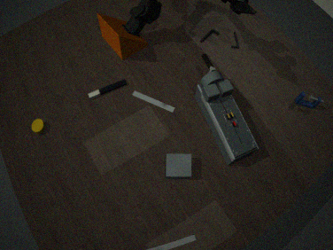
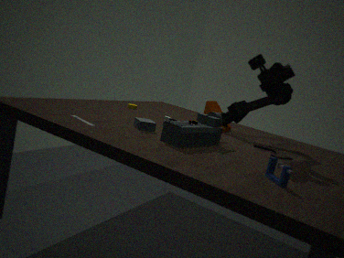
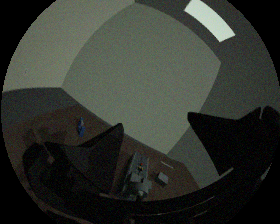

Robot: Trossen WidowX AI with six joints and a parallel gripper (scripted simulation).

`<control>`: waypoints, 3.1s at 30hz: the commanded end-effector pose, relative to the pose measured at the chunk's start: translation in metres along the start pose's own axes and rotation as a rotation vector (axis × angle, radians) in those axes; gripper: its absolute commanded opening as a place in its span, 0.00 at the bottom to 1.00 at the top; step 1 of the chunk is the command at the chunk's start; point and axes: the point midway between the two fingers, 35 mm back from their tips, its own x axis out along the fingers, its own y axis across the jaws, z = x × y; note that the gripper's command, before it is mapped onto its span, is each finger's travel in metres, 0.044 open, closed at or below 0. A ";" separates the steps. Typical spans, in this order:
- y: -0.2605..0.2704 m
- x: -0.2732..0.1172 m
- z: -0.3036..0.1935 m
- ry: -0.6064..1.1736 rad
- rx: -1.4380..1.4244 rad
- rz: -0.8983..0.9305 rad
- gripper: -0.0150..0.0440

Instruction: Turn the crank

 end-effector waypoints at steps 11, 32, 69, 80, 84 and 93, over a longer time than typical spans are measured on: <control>0.002 0.040 -0.034 0.213 -0.020 0.106 1.00; -0.013 0.098 -0.124 0.625 0.119 0.354 1.00; -0.006 0.113 -0.245 0.874 0.475 0.576 1.00; -0.006 0.113 -0.245 0.874 0.475 0.576 1.00; -0.006 0.113 -0.245 0.874 0.475 0.576 1.00; -0.034 0.121 -0.215 0.872 0.471 0.579 1.00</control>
